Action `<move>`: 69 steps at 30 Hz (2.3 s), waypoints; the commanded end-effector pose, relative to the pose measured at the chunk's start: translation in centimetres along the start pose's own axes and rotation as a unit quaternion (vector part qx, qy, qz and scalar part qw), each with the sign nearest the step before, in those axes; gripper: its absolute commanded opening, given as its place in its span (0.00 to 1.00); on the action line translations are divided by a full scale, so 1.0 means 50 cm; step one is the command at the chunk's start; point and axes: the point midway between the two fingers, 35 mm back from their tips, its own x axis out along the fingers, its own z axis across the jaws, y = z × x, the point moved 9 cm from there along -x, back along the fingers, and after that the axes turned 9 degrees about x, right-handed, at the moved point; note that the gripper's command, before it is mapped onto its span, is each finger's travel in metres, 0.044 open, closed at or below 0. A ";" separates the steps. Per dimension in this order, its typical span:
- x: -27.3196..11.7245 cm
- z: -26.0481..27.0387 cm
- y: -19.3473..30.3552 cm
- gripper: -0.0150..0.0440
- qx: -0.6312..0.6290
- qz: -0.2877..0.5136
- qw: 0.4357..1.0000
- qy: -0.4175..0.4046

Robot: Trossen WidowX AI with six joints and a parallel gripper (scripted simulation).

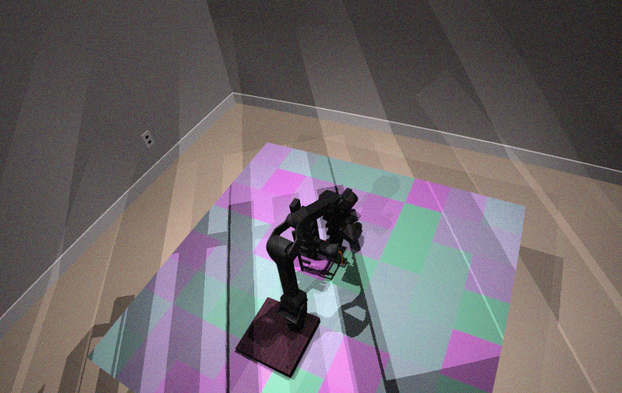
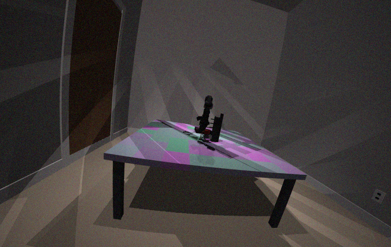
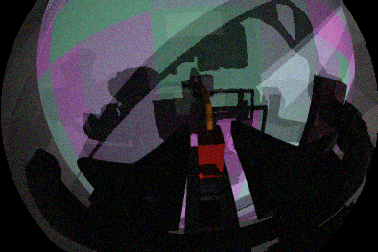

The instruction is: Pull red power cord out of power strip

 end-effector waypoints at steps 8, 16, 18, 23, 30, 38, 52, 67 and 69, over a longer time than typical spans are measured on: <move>0.000 -0.006 0.034 0.53 0.003 -0.001 1.000 0.001; 0.000 -0.010 0.057 0.53 0.003 0.000 1.000 0.001; 0.002 -0.010 0.057 0.53 0.003 0.000 1.000 0.001; 0.013 -0.010 0.058 0.53 0.003 0.000 1.000 0.001; 0.024 -0.011 0.058 0.53 0.003 0.000 1.000 0.001; 0.019 -0.010 0.058 0.30 0.000 0.001 1.000 0.000; 0.019 -0.004 0.035 0.25 0.000 0.000 1.000 0.000; 0.018 0.005 -0.013 0.25 0.001 -0.001 1.000 0.000; 0.018 0.005 -0.019 0.25 0.001 -0.002 1.000 0.000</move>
